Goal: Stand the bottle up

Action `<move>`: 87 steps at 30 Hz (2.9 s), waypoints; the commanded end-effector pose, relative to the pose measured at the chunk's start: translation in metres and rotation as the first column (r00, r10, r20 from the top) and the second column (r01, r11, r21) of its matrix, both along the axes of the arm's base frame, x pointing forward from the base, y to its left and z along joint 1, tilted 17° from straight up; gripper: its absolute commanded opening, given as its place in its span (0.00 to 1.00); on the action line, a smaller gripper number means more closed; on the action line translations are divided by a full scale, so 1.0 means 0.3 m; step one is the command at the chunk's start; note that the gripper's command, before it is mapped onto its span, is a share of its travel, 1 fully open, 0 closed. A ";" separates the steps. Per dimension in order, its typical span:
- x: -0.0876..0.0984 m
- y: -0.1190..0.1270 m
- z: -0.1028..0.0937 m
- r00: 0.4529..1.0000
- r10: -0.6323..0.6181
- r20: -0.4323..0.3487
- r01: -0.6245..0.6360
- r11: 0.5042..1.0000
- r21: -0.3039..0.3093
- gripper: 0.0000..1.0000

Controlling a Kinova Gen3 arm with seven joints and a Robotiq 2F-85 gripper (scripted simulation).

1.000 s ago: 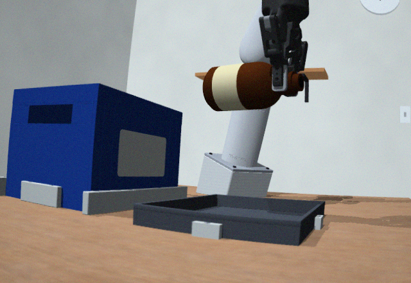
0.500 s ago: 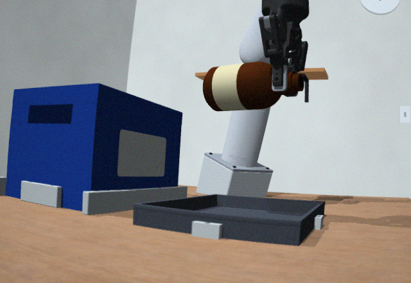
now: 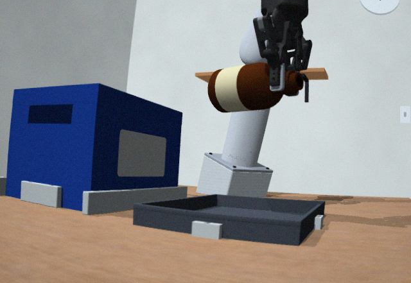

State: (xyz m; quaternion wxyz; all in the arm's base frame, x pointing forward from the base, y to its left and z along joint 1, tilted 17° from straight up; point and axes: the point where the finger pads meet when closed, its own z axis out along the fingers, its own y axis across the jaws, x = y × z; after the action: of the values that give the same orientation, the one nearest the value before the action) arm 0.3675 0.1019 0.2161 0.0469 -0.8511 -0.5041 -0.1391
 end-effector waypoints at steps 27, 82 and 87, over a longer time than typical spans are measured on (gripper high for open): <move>0.000 0.003 0.000 0.994 -0.106 -0.025 0.107 0.994 0.018 0.00; 0.000 0.003 0.000 0.934 -0.346 -0.092 0.352 0.935 0.053 0.00; 0.000 0.003 0.000 0.934 -0.346 -0.092 0.352 0.935 0.053 0.00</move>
State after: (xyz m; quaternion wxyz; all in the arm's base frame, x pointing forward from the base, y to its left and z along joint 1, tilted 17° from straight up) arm 0.3671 0.1028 0.2157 0.0711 -0.9300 -0.3376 -0.1272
